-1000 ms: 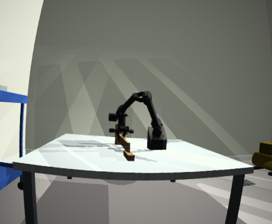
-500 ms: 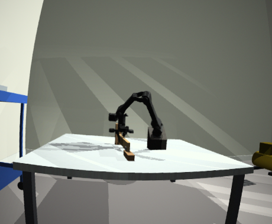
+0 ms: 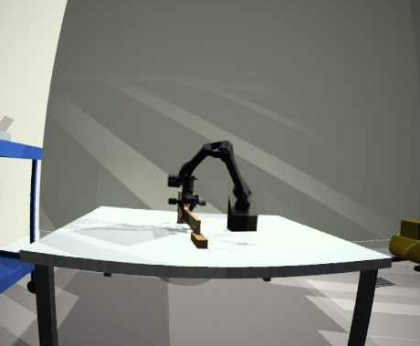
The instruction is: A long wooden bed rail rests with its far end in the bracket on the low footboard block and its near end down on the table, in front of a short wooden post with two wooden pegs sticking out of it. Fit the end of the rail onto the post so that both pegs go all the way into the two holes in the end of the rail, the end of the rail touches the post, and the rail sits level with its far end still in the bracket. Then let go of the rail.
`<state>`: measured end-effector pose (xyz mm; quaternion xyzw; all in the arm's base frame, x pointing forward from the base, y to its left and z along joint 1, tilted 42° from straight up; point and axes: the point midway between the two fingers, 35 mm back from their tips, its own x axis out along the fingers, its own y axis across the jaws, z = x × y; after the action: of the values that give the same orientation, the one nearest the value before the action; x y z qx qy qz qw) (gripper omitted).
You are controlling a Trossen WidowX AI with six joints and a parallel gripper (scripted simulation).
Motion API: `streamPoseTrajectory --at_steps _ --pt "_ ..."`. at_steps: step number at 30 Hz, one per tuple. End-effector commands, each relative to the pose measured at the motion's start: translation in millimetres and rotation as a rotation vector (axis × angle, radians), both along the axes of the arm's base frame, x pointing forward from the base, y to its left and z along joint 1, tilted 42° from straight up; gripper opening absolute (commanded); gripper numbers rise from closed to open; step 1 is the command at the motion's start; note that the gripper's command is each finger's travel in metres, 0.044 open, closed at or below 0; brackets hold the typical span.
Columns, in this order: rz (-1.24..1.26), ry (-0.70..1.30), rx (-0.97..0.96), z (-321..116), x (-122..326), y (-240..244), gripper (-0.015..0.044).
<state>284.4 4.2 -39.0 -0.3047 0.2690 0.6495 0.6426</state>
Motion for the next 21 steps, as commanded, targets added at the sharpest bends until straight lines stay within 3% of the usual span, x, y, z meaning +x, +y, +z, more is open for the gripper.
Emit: streamPoseTrajectory --at_steps 1,21 --pt "-0.003 -0.005 -0.002 -0.3 0.9 -3.1 0.0" --pt "-0.003 -0.006 -0.002 -4.0 1.2 -7.4 0.0"
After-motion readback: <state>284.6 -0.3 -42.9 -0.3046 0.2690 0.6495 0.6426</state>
